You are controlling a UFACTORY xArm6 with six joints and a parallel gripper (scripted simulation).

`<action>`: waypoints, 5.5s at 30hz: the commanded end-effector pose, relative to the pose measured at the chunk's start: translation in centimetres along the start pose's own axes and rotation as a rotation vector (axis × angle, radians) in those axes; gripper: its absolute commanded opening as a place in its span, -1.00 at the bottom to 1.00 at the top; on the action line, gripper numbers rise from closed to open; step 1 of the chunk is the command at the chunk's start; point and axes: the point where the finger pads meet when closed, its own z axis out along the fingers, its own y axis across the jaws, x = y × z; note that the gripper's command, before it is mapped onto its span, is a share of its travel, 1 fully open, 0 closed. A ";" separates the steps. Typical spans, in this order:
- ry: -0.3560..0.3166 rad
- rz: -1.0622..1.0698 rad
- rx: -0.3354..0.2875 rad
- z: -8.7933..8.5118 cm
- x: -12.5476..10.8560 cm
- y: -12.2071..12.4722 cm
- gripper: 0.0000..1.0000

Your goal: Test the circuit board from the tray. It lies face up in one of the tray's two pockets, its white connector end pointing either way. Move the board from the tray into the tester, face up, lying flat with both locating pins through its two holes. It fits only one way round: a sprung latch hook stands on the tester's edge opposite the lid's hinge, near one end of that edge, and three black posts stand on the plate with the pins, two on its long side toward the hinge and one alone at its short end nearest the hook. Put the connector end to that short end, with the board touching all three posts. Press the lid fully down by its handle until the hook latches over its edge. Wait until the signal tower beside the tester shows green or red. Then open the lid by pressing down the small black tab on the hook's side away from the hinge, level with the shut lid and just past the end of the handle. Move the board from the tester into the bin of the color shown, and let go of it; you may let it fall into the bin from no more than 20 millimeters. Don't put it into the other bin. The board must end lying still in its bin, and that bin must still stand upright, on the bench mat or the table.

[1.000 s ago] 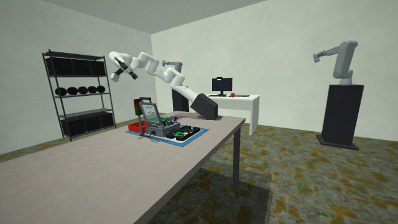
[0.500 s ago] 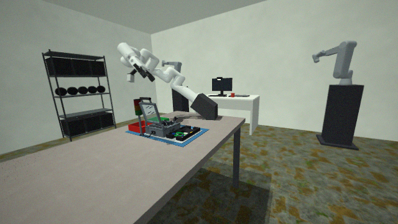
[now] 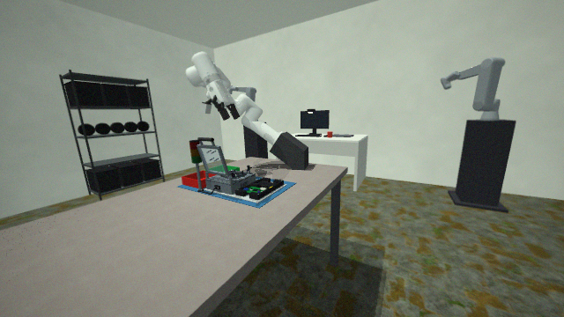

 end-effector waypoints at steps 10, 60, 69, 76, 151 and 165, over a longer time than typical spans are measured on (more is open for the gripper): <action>0.326 0.206 0.013 4.5 -4.3 1.3 1.00; 0.450 0.290 0.074 9.9 -3.8 1.8 1.00; 0.450 0.290 0.074 16.5 -0.6 1.7 1.00; 0.450 0.290 0.074 20.8 1.5 1.7 1.00; 0.450 0.290 0.074 32.6 7.2 1.4 1.00; 0.450 0.290 0.074 33.5 7.7 1.4 1.00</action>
